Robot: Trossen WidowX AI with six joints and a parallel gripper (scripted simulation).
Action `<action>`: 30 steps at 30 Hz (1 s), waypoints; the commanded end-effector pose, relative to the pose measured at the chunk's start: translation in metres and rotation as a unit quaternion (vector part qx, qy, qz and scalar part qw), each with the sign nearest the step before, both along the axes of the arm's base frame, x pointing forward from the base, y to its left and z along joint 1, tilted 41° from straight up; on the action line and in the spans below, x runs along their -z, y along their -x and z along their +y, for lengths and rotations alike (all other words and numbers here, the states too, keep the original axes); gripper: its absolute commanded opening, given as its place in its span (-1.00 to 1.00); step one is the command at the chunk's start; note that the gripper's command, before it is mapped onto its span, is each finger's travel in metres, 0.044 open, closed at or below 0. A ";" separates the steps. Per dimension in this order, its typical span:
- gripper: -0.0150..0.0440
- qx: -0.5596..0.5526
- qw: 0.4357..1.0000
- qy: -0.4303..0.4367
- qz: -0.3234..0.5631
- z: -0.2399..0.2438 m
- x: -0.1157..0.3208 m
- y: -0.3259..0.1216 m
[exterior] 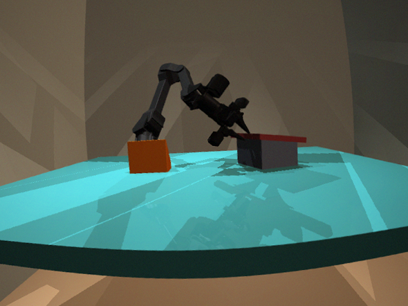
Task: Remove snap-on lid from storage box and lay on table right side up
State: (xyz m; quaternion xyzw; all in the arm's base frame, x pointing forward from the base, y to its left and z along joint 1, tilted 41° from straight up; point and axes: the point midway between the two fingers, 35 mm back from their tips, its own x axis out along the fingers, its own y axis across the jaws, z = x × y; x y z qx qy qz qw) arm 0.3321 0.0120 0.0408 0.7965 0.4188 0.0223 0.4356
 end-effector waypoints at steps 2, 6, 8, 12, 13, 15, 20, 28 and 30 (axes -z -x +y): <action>-0.49 0.001 1.000 0.000 0.001 0.000 0.000 -0.001; -0.49 0.001 1.000 0.000 0.001 0.000 0.000 -0.001; -0.49 0.001 1.000 0.000 0.001 0.000 0.000 -0.001; -0.49 0.001 1.000 0.000 0.001 0.001 0.000 -0.002; -0.49 0.001 1.000 0.000 0.001 0.001 0.000 -0.002; -0.49 0.001 1.000 0.000 0.001 0.001 0.000 -0.002; -0.49 0.001 1.000 0.000 0.001 0.001 0.000 -0.002; -0.49 0.002 1.000 0.001 0.001 -0.001 -0.003 -0.002; -0.49 0.002 1.000 0.001 0.001 -0.003 -0.005 -0.002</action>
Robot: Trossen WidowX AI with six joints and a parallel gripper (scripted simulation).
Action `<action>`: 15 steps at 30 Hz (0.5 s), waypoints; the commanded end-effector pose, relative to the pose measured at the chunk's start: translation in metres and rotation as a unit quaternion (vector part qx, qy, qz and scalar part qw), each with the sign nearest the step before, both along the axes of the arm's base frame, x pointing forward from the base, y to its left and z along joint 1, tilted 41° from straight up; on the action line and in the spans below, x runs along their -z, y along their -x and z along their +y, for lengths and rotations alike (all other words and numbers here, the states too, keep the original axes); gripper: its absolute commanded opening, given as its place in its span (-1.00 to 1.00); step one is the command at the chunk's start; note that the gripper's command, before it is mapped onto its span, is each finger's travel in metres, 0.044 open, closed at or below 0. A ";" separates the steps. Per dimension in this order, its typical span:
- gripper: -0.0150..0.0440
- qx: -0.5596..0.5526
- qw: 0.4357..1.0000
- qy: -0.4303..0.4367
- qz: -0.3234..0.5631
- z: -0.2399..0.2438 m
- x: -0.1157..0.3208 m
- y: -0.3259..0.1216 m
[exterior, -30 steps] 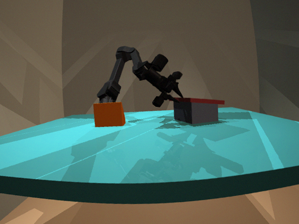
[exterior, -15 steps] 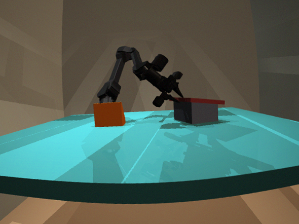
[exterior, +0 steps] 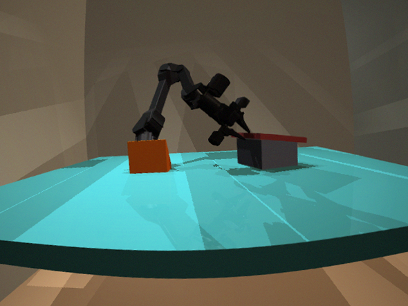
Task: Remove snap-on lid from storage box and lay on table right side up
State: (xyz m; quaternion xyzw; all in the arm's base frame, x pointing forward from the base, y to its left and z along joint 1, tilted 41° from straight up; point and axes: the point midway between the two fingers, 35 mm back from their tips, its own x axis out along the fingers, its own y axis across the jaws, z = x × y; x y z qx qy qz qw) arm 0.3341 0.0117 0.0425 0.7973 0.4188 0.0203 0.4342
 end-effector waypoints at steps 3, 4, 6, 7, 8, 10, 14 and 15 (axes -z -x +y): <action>-0.49 0.001 1.000 0.001 -0.001 -0.005 -0.006 -0.001; -0.49 0.001 1.000 0.001 -0.001 -0.006 -0.007 -0.001; -0.49 0.001 1.000 0.001 -0.001 -0.008 -0.009 -0.002; -0.49 0.001 1.000 0.002 -0.001 -0.008 -0.010 -0.002; -0.49 0.001 1.000 0.002 -0.001 -0.009 -0.011 -0.002; -0.49 0.001 1.000 0.002 -0.001 -0.011 -0.014 -0.003; -0.49 0.001 1.000 0.002 -0.001 -0.014 -0.018 -0.005; -0.49 0.001 1.000 0.002 -0.001 -0.014 -0.019 -0.005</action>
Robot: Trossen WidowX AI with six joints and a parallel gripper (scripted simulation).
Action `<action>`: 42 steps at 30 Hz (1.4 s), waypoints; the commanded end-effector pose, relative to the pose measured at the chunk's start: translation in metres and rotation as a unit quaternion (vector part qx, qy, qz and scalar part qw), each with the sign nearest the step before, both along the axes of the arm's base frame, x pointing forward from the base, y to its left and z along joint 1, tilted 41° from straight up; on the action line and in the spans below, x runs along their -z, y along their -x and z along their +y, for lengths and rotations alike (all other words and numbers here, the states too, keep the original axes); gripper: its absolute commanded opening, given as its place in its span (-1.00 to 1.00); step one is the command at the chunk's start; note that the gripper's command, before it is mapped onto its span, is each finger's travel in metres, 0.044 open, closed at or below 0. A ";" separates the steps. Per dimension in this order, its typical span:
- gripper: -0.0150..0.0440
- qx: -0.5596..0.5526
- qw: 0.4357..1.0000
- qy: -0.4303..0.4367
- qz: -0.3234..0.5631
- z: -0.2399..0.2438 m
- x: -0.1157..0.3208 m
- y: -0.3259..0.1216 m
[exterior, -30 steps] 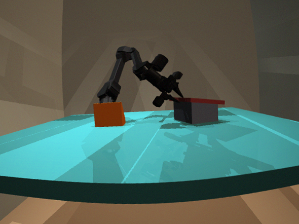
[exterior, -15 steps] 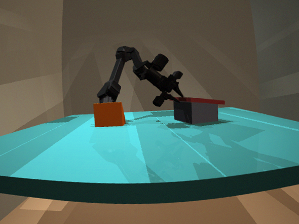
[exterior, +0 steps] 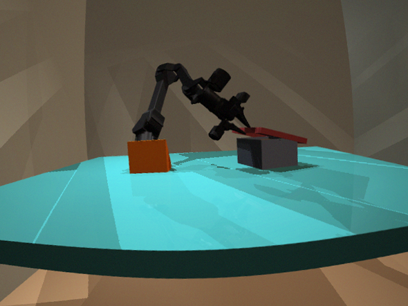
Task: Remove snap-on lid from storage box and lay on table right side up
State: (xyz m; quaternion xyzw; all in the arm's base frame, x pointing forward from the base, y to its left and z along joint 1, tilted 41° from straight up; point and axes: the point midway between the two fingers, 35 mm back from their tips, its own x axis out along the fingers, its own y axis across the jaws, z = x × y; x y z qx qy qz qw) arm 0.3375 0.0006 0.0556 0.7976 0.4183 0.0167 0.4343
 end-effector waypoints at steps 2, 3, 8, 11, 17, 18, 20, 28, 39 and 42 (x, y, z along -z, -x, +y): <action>-0.49 -0.001 1.000 0.000 -0.003 -0.005 -0.008 -0.003; -0.49 -0.001 1.000 0.000 -0.003 -0.005 -0.009 -0.003; -0.49 -0.001 1.000 0.000 -0.003 -0.009 -0.014 -0.006; -0.49 -0.001 1.000 0.000 -0.003 -0.011 -0.018 -0.007; -0.49 -0.001 1.000 0.000 -0.003 -0.015 -0.024 -0.011; -0.49 -0.001 1.000 0.000 -0.003 -0.015 -0.025 -0.012; -0.49 -0.001 1.000 0.001 -0.003 -0.016 -0.028 -0.013; -0.49 -0.001 1.000 0.001 -0.004 -0.021 -0.037 -0.020; -0.49 -0.001 1.000 0.001 -0.004 -0.026 -0.050 -0.031; -0.49 -0.001 1.000 0.001 -0.004 -0.028 -0.053 -0.032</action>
